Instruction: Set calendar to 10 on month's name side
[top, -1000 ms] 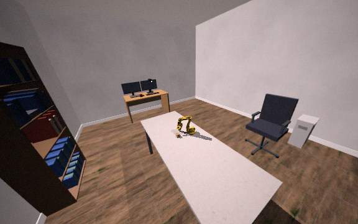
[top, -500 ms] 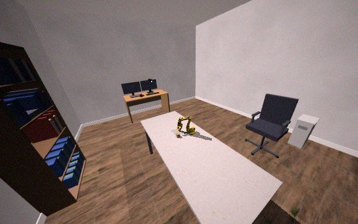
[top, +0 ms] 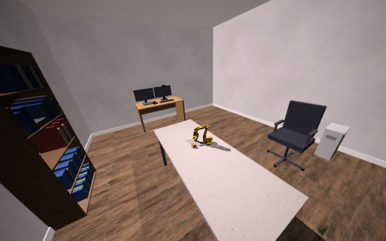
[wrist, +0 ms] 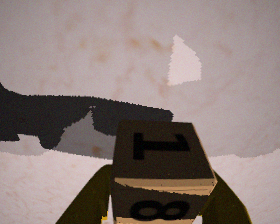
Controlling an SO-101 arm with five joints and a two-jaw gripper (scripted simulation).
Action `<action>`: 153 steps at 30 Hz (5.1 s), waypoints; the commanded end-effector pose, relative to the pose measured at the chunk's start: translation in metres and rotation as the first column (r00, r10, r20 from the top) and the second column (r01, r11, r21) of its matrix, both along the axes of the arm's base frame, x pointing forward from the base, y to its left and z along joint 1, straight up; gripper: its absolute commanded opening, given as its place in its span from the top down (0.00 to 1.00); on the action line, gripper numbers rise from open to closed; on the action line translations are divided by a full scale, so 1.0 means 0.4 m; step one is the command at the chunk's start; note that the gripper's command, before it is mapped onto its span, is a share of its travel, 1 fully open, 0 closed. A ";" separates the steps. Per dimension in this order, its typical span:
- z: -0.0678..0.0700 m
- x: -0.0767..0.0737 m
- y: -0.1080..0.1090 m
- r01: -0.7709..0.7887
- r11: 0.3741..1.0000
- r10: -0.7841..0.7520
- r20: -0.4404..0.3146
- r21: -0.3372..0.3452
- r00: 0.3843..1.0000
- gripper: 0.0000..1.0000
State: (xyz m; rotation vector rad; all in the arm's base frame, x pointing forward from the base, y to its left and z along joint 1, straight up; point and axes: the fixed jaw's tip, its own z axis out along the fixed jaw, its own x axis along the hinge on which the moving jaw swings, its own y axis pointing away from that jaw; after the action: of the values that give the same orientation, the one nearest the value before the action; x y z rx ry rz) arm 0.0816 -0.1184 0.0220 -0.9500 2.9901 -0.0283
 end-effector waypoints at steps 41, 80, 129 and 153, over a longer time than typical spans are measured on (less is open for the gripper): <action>-0.010 0.003 -0.007 0.019 1.000 -0.018 0.013 -0.016 1.000 0.82; -0.008 0.003 -0.007 0.019 1.000 -0.018 0.013 -0.016 1.000 0.64; 0.140 0.000 -0.003 0.019 1.000 -0.018 0.014 -0.016 1.000 0.64; 0.277 0.009 -0.016 0.070 0.925 0.035 0.268 -0.373 0.963 0.65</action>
State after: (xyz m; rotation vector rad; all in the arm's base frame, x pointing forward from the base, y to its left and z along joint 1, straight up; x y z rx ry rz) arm 0.0847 -0.1226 0.1175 -0.9003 2.8339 -0.5667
